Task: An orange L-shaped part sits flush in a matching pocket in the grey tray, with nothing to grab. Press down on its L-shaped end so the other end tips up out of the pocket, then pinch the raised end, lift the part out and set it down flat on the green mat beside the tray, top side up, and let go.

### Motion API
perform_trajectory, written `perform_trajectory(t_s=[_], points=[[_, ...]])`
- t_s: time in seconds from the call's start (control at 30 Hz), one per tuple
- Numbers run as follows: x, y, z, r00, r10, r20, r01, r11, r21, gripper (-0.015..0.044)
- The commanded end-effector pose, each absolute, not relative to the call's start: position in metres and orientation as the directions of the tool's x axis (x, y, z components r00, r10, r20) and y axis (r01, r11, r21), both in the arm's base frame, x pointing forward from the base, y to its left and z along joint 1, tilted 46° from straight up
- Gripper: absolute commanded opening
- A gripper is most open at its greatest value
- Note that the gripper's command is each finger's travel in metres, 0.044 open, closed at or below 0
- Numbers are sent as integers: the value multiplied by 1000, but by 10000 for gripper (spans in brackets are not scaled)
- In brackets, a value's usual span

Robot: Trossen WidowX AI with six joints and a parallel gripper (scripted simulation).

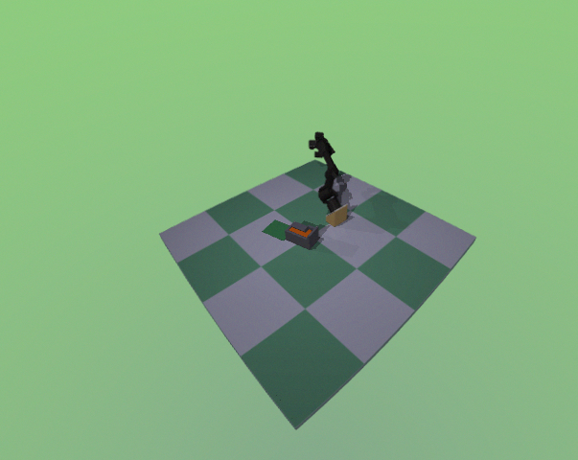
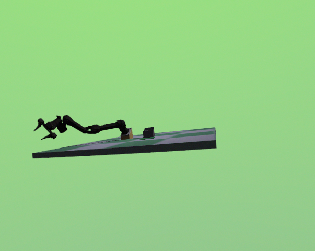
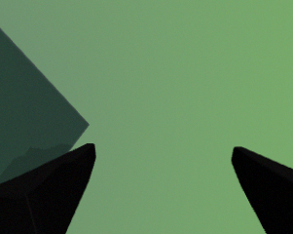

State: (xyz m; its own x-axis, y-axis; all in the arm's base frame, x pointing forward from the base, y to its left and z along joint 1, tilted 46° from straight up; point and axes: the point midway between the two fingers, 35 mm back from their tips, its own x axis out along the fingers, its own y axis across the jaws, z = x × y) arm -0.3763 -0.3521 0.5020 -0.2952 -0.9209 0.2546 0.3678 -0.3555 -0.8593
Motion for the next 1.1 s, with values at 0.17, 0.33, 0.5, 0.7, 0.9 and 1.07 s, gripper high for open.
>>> perform_trajectory(t_s=[0.17, 0.33, 0.5, 0.7, 0.9, 1.07], points=[[-321, -322, 574, -231, -873, 430, 160, -470, -868, 242], [-276, -300, 616, -146, -828, 541, -47, -541, -840, 180], [-226, -267, 658, -69, -760, 647, -205, -624, -754, 180], [-151, -211, 705, 70, -619, 782, -447, -720, -531, 180], [-79, -157, 729, 214, -486, 847, -553, -776, -305, 180], [-14, -108, 737, 353, -377, 856, -640, -765, -73, 180]])
